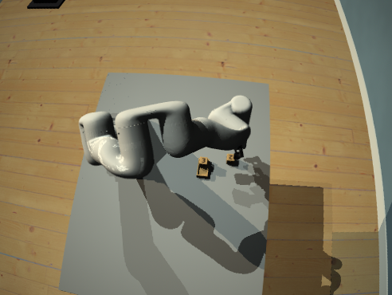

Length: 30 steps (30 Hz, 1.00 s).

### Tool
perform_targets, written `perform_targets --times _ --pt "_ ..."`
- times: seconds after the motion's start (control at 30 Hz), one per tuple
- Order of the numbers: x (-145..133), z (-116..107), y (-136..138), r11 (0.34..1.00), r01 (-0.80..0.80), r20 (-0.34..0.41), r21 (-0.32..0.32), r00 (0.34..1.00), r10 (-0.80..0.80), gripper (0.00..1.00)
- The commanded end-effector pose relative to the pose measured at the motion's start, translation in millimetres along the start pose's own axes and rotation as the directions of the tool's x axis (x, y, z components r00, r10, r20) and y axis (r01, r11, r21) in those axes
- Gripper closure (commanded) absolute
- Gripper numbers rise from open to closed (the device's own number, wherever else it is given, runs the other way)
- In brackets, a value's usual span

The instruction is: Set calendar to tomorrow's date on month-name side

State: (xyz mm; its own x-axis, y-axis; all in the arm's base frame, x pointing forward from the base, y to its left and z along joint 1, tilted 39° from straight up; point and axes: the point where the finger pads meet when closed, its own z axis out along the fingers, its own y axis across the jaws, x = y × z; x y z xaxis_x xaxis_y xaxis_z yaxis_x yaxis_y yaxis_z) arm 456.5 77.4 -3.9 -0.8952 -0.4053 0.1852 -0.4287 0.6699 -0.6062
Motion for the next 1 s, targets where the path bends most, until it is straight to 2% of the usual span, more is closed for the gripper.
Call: perform_targets --times 0.0,0.07,0.17,0.23,0.33,0.57,0.67,0.73,0.77,0.8,0.97 --pt "-3.9 -1.8 -1.1 0.985 0.172 -0.001 -0.007 0.985 -0.172 0.0" --pt "-4.9 -2.0 -1.4 0.972 0.234 -0.001 -0.007 0.972 -0.234 0.0" --pt "-4.9 -2.0 -1.5 0.972 0.235 -0.001 -0.007 0.972 -0.235 0.0" --pt "-6.9 -2.2 -2.1 0.935 0.356 0.0 -0.007 0.935 -0.356 0.0" --pt "-7.9 -2.4 -2.4 0.909 0.418 0.001 -0.007 0.909 -0.418 0.0" --pt "-11.2 -2.8 -3.4 0.798 0.602 0.002 -0.007 0.798 -0.602 0.0" --pt "-13.1 -3.1 -4.0 0.719 0.695 0.003 -0.006 0.719 -0.695 0.0" --pt "-13.1 -3.1 -4.0 0.719 0.695 0.003 -0.006 0.719 -0.695 0.0" --pt "-13.5 -3.1 -4.1 0.697 0.717 0.003 -0.006 0.697 -0.717 0.0" --pt "-14.7 -3.3 -4.5 0.638 0.77 0.004 -0.006 0.638 -0.77 0.0" --pt "-17.0 -3.6 -5.2 0.515 0.857 0.004 -0.005 0.515 -0.857 0.0"
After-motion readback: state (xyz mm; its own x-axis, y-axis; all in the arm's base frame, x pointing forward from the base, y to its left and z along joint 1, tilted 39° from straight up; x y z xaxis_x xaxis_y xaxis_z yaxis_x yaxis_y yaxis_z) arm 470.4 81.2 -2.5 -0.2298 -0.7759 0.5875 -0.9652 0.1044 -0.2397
